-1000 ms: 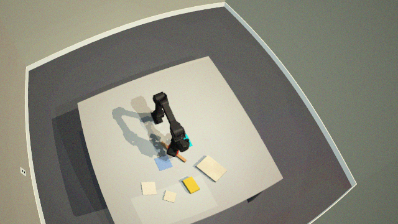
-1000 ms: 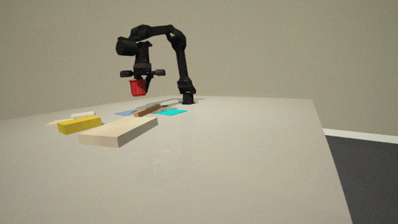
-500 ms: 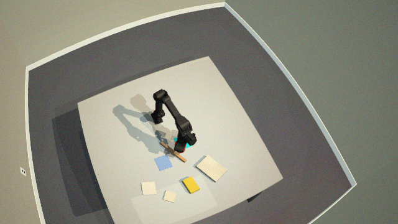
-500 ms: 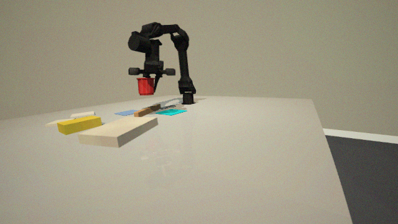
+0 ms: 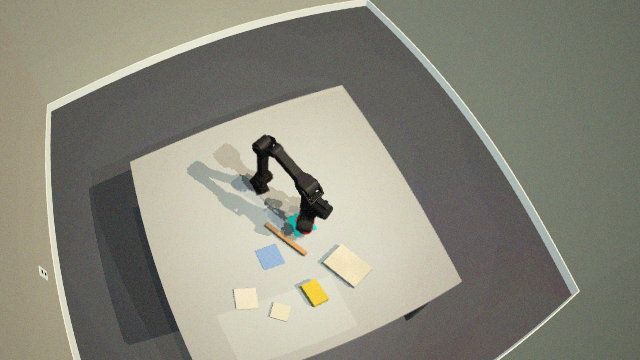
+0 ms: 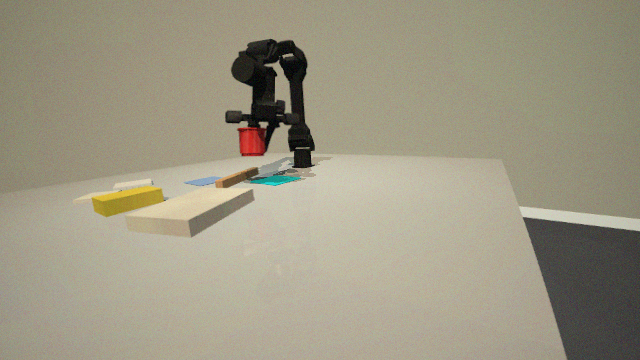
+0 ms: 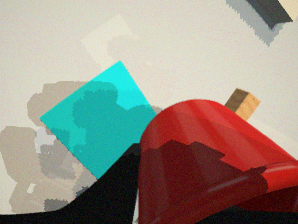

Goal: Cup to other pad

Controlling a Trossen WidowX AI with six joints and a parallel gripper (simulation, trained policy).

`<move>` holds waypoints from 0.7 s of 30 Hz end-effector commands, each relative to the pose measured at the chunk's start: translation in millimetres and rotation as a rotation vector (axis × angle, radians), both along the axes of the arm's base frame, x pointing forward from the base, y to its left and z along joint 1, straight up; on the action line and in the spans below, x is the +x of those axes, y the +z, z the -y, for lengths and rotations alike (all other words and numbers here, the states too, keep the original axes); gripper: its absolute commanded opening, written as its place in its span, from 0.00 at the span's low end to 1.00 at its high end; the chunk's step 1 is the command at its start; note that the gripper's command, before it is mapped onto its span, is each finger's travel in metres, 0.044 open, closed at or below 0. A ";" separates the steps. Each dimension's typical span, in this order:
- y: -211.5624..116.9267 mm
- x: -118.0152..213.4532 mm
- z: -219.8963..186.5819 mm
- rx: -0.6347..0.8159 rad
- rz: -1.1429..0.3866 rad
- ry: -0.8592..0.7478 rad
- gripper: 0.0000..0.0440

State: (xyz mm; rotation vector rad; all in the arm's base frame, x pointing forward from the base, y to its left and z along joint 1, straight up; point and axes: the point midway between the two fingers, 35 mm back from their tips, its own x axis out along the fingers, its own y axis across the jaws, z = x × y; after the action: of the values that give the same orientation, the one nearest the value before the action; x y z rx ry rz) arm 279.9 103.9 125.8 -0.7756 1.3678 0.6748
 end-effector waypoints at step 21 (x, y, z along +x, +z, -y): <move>-54.7 -39.7 -13.4 -0.010 0.011 -0.030 0.00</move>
State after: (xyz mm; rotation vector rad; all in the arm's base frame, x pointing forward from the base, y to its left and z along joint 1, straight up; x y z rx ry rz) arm 246.2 118.9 79.7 -0.7659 1.3660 0.6538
